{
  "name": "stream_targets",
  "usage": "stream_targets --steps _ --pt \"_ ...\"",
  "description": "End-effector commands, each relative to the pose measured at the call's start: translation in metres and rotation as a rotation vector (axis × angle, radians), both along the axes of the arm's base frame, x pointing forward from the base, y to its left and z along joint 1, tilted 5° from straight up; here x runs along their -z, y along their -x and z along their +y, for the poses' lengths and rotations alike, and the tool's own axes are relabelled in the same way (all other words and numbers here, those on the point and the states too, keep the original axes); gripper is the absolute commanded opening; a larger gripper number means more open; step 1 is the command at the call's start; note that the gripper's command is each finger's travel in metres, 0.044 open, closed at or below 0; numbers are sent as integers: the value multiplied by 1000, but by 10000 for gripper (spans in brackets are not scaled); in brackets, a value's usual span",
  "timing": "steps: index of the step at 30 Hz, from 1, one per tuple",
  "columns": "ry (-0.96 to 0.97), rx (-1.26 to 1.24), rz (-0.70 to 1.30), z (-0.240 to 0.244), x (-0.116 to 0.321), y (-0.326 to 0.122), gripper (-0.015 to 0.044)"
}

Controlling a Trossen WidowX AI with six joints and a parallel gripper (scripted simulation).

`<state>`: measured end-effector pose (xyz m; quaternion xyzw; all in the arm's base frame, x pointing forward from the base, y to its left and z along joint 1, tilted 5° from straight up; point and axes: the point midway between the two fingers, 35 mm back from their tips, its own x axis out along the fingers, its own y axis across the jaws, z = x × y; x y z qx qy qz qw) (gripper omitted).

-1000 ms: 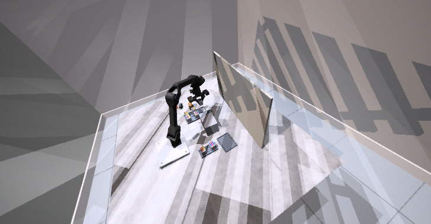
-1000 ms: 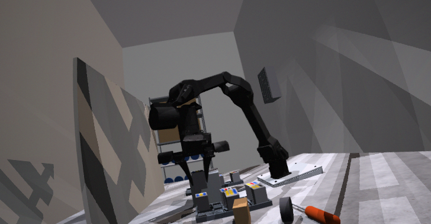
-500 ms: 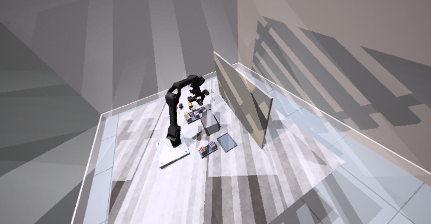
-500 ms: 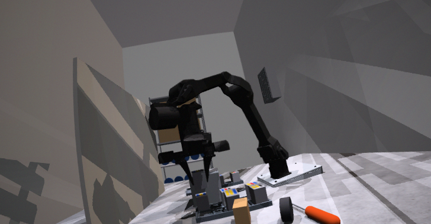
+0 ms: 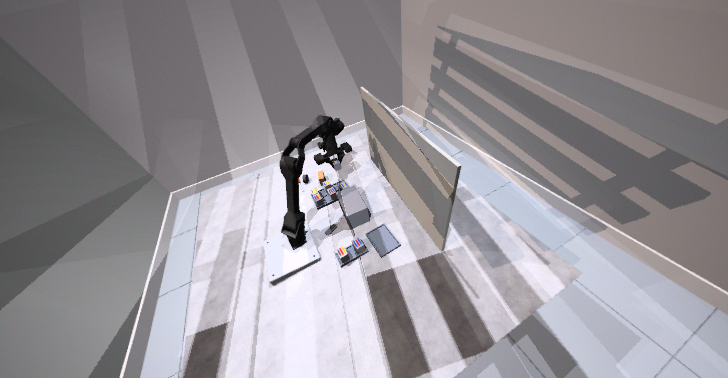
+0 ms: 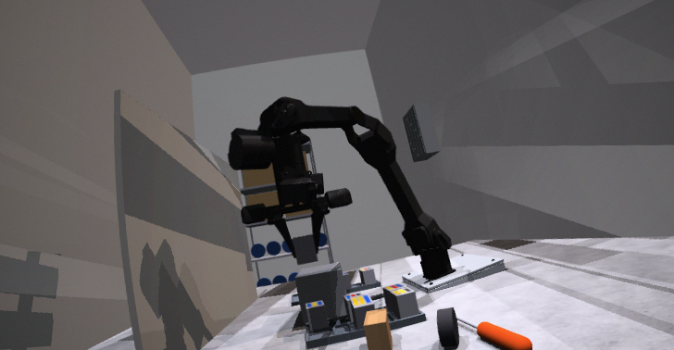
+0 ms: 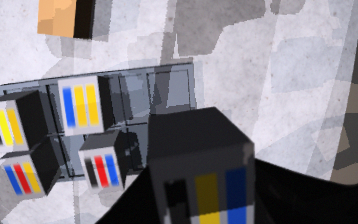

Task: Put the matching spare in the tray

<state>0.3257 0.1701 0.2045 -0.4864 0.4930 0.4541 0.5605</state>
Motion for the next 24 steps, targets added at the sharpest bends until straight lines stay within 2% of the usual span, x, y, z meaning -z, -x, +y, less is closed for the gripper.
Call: stream_targets --steps 1,7,24 --pt "-3 -1 -11 -2 -18 2 0" --pt "-1 0 -11 -10 -21 -2 0" --pt "6 21 -21 -108 -19 -36 0"
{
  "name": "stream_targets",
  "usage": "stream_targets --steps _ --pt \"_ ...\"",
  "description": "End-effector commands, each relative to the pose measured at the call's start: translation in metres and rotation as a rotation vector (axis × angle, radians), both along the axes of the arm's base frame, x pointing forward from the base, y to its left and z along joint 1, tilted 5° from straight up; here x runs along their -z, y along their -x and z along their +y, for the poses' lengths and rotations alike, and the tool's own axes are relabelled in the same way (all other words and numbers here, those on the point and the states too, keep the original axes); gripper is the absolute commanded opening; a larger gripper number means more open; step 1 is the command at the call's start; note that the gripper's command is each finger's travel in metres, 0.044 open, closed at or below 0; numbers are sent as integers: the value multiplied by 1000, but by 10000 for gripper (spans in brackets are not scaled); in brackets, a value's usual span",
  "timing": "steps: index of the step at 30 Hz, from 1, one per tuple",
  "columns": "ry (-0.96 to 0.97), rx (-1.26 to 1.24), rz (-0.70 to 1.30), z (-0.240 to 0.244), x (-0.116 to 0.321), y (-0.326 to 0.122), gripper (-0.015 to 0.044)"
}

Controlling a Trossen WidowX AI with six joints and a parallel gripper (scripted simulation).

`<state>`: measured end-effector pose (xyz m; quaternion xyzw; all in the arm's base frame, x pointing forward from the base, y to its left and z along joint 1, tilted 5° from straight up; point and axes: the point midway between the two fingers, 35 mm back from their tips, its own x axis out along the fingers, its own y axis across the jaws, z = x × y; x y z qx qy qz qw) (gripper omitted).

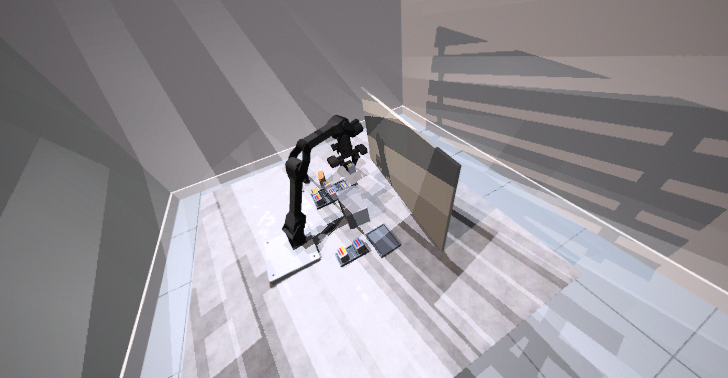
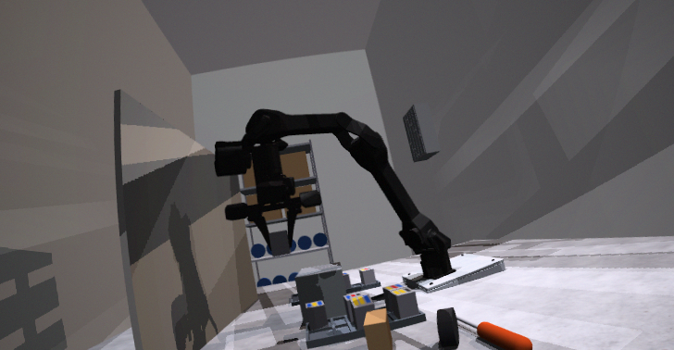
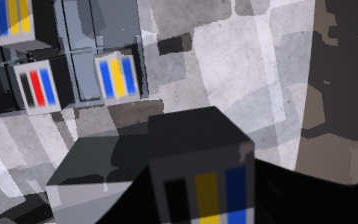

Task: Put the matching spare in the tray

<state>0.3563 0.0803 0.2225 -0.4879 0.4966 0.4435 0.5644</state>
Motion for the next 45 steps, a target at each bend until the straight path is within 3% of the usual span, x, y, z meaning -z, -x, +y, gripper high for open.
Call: stream_targets --steps 1,23,45 --pt "-4 6 -10 -25 -1 -6 0" --pt "26 83 -13 -154 2 -3 0" --pt "28 9 4 -279 5 47 0"
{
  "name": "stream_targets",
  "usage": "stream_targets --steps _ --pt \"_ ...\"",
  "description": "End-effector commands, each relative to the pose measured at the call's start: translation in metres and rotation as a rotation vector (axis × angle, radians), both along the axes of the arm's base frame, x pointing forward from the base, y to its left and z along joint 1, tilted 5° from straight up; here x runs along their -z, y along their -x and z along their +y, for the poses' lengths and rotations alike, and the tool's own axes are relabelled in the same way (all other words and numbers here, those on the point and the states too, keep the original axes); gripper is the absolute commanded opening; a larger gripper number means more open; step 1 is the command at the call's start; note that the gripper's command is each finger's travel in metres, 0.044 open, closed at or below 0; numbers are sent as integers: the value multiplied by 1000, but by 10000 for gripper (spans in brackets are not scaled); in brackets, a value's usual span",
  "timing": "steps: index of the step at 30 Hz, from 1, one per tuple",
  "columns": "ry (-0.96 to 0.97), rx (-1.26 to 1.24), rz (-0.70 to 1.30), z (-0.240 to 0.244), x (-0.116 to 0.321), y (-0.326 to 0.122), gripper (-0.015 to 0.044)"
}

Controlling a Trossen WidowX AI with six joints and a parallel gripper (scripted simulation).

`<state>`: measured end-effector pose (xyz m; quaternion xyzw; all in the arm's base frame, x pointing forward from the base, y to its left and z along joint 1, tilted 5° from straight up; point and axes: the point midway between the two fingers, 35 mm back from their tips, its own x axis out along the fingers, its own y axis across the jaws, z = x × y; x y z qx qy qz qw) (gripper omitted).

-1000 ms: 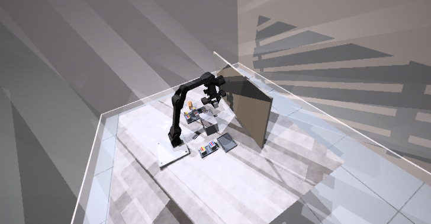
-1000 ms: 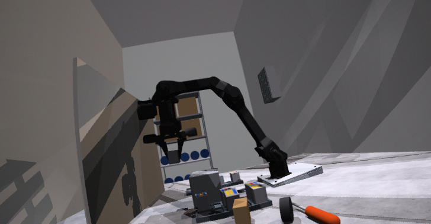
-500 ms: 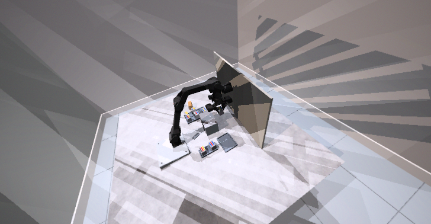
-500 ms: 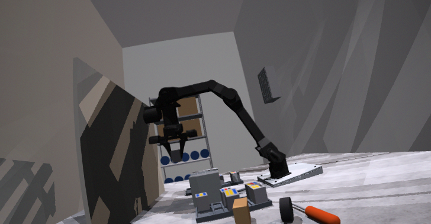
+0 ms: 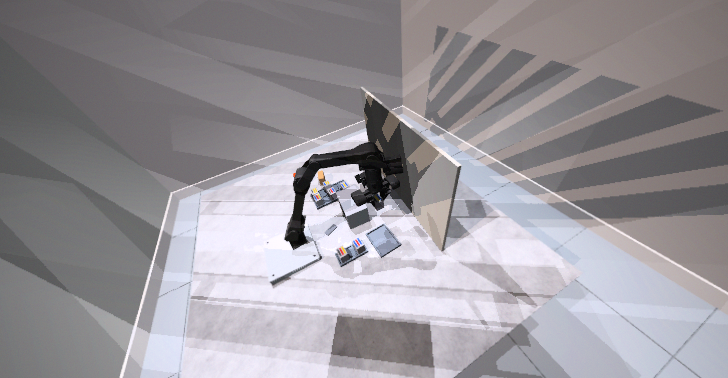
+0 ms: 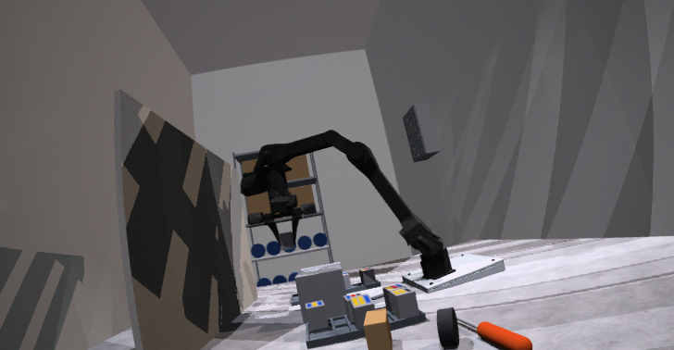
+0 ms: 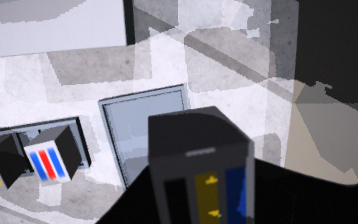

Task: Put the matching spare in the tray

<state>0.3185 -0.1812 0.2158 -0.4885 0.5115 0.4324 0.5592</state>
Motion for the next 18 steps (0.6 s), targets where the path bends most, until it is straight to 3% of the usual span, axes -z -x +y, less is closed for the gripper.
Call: stream_targets --steps 1,8,18 --pt "-2 -17 -6 -22 -1 12 0" --pt "-3 -38 -5 -53 0 35 0" --pt "-2 -38 -6 -56 3 35 0"
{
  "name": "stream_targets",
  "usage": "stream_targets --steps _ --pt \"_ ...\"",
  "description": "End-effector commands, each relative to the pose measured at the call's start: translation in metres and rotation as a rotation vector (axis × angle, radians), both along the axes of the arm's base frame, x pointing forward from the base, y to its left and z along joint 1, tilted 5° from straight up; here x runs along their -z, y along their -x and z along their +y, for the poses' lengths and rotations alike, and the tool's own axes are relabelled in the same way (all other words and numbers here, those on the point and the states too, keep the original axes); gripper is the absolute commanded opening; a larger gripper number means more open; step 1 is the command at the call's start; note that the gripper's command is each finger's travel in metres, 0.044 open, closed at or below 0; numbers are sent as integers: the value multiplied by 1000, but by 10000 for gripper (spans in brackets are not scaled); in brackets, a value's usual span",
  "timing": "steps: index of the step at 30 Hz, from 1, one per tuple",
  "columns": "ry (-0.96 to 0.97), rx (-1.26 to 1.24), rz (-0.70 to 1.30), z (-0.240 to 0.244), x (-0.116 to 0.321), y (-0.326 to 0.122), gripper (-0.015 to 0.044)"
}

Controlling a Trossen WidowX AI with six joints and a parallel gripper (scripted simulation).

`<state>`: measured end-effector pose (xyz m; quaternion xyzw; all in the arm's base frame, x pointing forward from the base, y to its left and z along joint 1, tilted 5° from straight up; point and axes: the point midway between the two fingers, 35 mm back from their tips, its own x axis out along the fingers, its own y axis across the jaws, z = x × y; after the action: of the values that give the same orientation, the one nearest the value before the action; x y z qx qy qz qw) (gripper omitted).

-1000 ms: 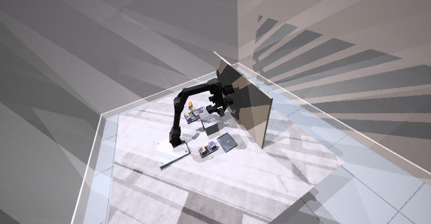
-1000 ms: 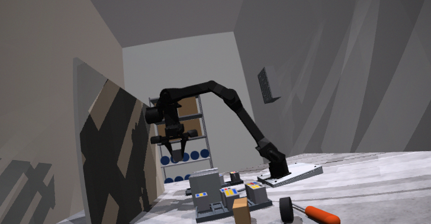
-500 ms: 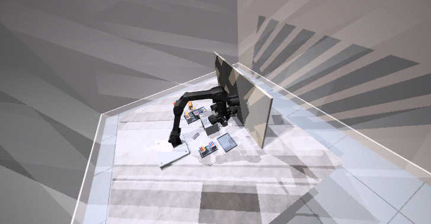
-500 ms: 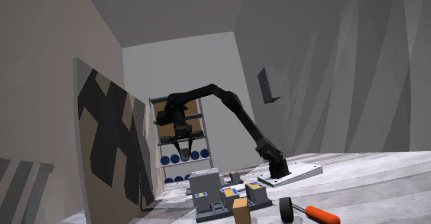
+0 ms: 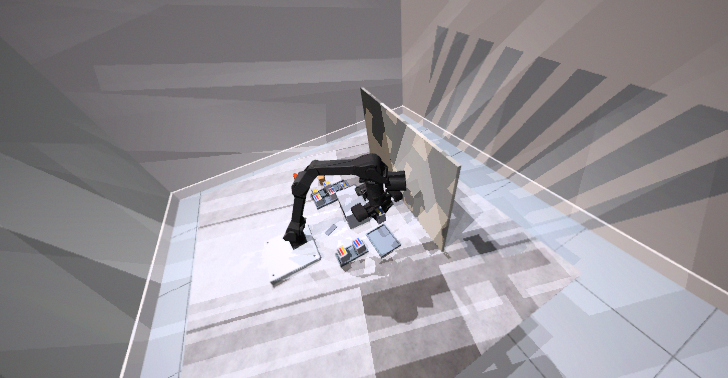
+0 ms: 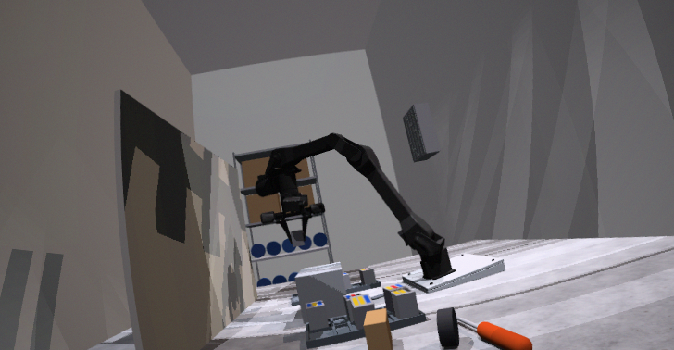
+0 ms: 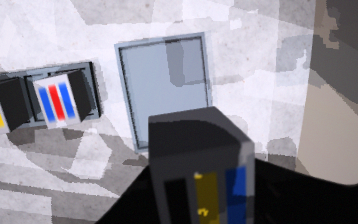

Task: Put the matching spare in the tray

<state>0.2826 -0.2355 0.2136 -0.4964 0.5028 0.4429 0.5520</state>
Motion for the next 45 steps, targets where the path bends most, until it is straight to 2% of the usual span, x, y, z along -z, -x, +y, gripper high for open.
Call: stream_targets --steps 1,45 --pt "0 -4 -8 -2 2 -1 0" --pt "0 -4 -8 -6 31 -9 0"
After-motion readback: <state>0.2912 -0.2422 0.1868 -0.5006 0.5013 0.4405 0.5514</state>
